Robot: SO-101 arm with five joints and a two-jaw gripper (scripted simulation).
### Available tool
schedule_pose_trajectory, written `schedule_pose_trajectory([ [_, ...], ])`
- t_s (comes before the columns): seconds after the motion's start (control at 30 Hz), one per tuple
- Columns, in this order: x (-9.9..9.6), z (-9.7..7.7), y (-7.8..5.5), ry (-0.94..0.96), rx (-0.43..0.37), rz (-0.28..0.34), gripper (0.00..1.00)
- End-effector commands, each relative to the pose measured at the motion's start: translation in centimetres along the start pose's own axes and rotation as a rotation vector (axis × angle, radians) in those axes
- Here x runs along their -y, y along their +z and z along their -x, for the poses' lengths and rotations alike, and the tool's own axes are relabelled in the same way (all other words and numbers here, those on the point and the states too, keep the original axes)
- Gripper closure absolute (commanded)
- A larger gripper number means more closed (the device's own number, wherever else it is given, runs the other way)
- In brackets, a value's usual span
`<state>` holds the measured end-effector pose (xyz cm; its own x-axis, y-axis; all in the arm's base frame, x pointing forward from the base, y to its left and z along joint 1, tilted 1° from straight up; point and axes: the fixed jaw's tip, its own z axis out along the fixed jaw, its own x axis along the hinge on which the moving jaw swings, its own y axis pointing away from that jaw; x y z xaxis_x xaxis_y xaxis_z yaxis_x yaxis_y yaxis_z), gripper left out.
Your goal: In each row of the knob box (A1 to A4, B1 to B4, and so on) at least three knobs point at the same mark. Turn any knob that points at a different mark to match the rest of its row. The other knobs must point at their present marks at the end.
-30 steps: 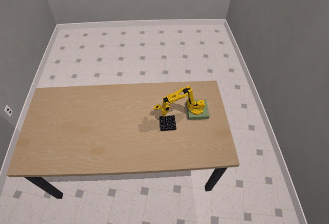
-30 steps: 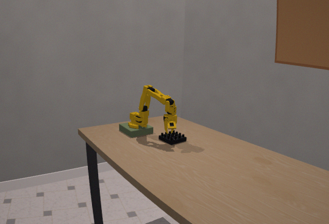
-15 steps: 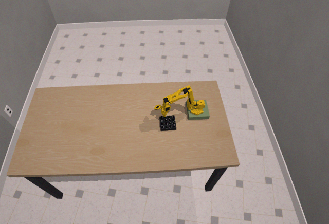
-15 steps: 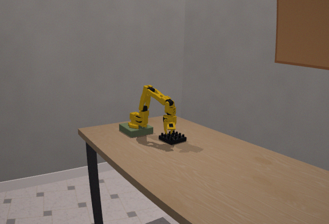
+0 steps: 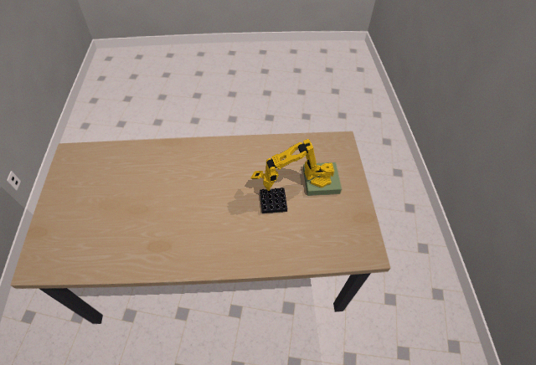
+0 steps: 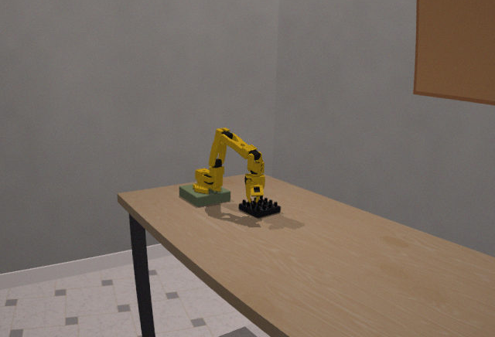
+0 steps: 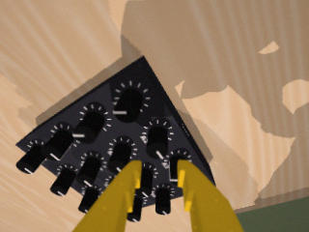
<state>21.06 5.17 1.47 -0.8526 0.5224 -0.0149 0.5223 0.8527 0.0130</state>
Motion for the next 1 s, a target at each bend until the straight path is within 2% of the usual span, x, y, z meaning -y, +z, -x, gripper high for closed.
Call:
schedule_pose_trajectory([
  [0.0,0.17,0.01,-0.06,0.007,-0.006,-0.004,0.90],
  [0.97,-0.11,0.28,-0.43,0.007,-0.006,-0.004,0.90],
])
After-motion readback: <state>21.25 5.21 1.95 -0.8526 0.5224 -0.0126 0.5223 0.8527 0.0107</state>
